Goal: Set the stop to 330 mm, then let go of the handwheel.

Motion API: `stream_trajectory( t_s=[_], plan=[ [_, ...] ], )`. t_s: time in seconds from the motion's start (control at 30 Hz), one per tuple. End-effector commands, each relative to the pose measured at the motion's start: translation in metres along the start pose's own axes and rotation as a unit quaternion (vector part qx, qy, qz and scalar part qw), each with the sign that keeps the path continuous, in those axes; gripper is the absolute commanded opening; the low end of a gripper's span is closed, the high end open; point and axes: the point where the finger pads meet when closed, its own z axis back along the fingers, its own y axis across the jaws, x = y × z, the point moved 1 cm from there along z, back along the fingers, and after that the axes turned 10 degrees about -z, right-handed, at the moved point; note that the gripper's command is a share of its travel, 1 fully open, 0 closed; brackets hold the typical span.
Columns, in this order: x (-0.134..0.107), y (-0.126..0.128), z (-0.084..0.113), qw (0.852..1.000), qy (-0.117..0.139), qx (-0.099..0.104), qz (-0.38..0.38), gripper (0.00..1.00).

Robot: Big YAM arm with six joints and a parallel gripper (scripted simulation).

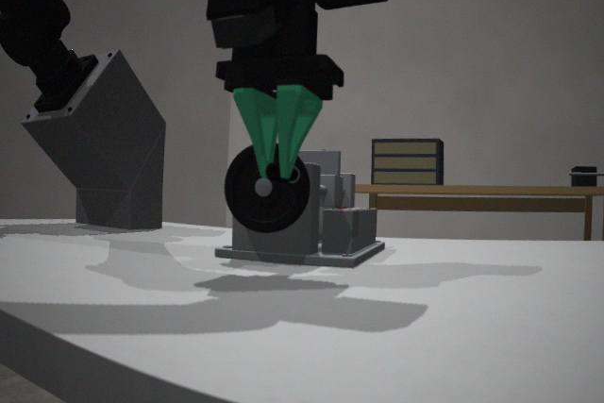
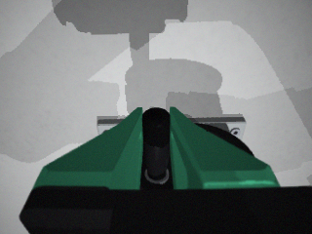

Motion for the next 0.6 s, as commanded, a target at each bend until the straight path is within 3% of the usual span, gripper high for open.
stream_trajectory(
  t_s=[0.0, 0.07, 0.2, 0.57],
  plan=[
    [-0.008, 0.009, 0.019, 1.0, 0.004, 0.026, 0.007, 0.06],
    [-0.01, 0.008, 0.016, 1.0, 0.004, 0.025, 0.009, 0.06],
    [-0.003, -0.001, -0.008, 1.0, 0.003, 0.004, 0.002, 0.06],
    [-0.004, -0.001, -0.008, 1.0, 0.003, 0.004, 0.004, 0.06]
  ],
)
